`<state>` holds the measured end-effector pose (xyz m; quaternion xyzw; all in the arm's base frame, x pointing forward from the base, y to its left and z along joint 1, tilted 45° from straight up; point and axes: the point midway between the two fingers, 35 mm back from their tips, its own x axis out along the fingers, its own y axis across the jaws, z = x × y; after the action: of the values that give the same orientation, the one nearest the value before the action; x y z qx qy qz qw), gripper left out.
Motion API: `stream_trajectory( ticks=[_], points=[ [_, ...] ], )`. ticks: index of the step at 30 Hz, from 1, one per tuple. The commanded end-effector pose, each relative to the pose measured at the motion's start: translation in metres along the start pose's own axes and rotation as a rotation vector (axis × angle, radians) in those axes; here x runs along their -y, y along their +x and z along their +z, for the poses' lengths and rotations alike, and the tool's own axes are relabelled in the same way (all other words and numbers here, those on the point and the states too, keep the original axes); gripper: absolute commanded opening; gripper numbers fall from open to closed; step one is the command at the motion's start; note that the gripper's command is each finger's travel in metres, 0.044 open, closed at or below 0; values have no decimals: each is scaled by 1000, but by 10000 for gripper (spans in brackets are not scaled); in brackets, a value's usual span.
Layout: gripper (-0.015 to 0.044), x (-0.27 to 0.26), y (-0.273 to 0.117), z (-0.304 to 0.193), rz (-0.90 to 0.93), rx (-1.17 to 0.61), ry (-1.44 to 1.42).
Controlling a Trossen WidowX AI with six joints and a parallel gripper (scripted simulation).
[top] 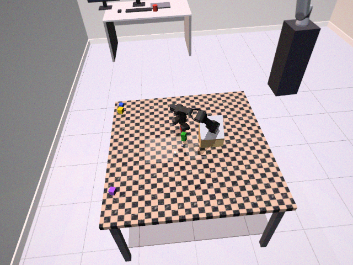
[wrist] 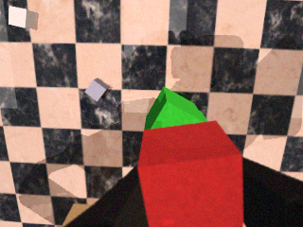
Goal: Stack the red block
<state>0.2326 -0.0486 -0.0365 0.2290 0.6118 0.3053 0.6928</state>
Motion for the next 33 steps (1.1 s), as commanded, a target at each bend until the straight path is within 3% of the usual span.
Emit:
stream_trajectory(
  ticks=[1,14,33],
  points=[
    [0,-1,11,-3,0,-2,0],
    [0,-1,44,-4,1,-2,0],
    [0,-1,45,-4,1,-2,0]
  ],
)
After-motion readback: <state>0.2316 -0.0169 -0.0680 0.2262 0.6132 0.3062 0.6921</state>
